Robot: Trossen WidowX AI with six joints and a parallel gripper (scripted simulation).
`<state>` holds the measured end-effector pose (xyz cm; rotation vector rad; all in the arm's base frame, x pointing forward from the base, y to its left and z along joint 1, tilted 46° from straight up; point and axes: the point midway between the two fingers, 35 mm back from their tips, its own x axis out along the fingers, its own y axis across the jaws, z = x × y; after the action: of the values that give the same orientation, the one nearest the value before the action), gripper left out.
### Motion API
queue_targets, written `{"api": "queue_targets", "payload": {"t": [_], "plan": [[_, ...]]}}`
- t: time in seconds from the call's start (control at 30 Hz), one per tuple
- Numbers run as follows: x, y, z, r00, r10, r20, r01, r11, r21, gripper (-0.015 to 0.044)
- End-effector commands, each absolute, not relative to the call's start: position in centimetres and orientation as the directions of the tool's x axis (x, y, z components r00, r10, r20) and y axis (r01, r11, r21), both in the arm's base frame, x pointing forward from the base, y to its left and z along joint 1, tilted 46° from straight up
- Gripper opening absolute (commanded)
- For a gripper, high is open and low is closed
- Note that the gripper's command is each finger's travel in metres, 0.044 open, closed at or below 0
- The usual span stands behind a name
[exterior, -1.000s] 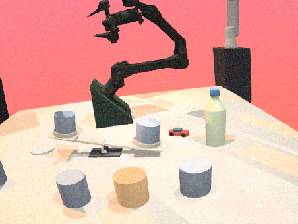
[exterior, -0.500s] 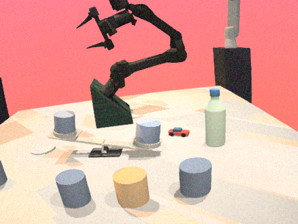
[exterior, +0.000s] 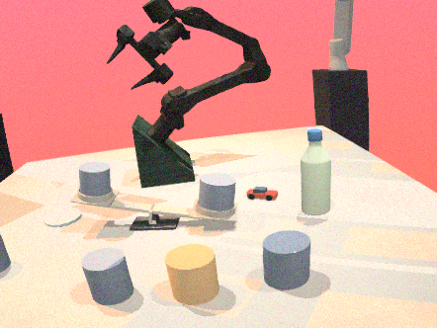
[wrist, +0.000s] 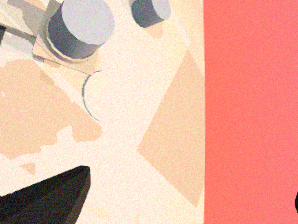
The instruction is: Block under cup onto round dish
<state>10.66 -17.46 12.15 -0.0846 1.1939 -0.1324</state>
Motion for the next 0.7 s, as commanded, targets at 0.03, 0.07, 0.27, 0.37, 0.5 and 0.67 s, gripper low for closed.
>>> {"api": "queue_targets", "payload": {"t": [0.03,0.07,0.27,0.37,0.5,0.67], "plan": [[12.3,-16.0,11.4,0.436,-0.038,-0.899,0.096,0.995,0.004,0.0440],[12.6,-15.7,11.3,0.450,-0.017,-0.893,0.102,0.994,0.032,0.0440],[14.5,-13.9,10.8,0.528,0.107,-0.843,0.132,0.969,0.206,0.0440],[15.3,-13.0,10.7,0.562,0.168,-0.810,0.143,0.944,0.296,0.0440],[16.3,-11.8,10.6,0.602,0.246,-0.760,0.155,0.897,0.414,0.0440],[17.5,-10.3,10.7,0.645,0.337,-0.686,0.165,0.815,0.556,0.0440]]}}
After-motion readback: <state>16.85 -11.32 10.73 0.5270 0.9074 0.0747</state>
